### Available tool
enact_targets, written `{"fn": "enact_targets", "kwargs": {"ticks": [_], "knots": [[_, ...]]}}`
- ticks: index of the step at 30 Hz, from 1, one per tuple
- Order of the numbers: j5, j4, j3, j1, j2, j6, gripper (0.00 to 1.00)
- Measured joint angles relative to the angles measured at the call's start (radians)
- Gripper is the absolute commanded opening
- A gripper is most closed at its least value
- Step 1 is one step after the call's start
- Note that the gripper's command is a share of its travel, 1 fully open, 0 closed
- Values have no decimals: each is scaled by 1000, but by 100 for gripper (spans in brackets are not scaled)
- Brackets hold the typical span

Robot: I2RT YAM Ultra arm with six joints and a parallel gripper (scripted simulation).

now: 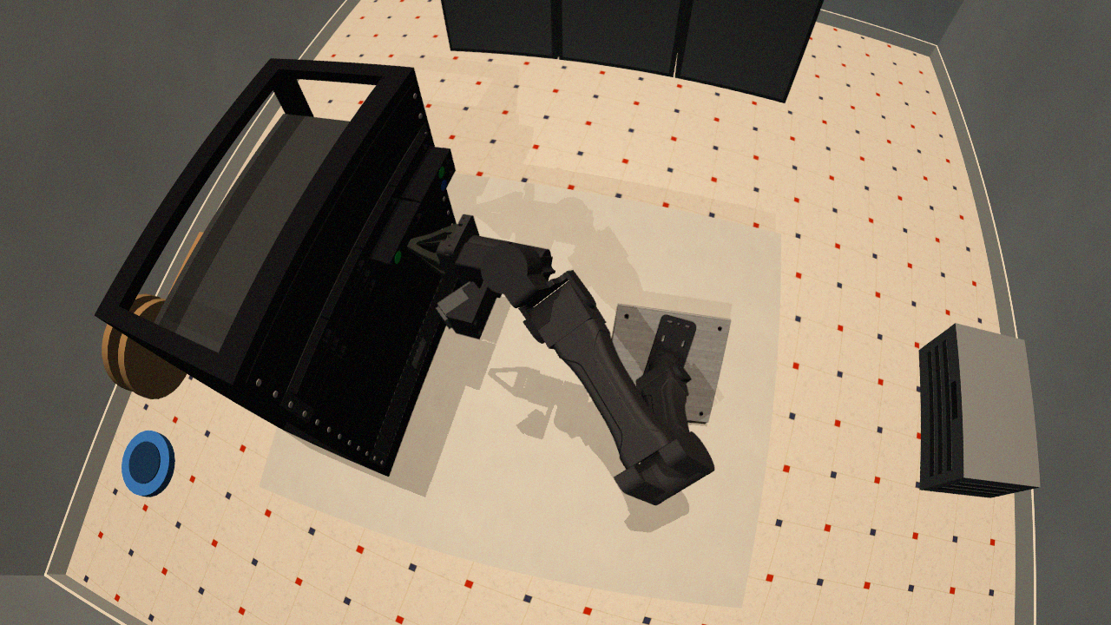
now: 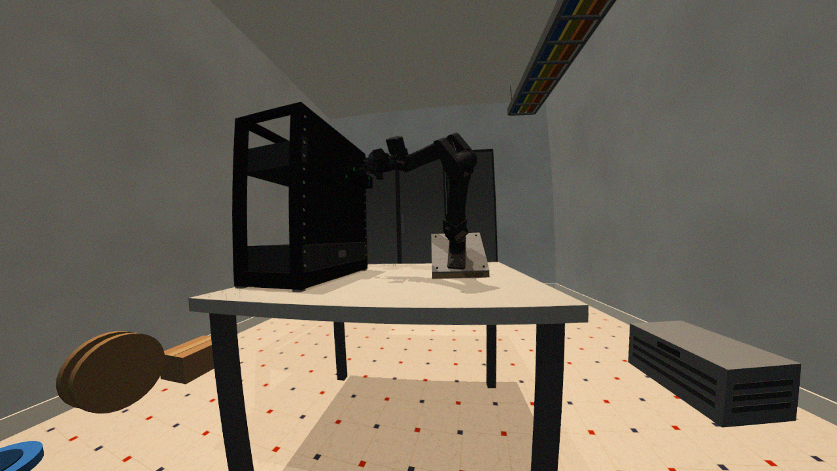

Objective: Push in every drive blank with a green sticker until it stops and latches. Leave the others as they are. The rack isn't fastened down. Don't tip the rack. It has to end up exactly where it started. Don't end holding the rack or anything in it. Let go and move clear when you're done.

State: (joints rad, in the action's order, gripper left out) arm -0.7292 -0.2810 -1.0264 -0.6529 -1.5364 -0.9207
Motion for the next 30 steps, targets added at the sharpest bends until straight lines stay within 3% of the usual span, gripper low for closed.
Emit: {"fn": "enact_targets", "kwargs": {"ticks": [10, 15, 25, 30], "knots": [[-54, -34, 74, -116, 135, -13, 0], [-74, -38, 90, -126, 148, -16, 0], [-96, -101, 254, -140, 192, -20, 0], [-79, -140, 237, -111, 162, -18, 0]]}}
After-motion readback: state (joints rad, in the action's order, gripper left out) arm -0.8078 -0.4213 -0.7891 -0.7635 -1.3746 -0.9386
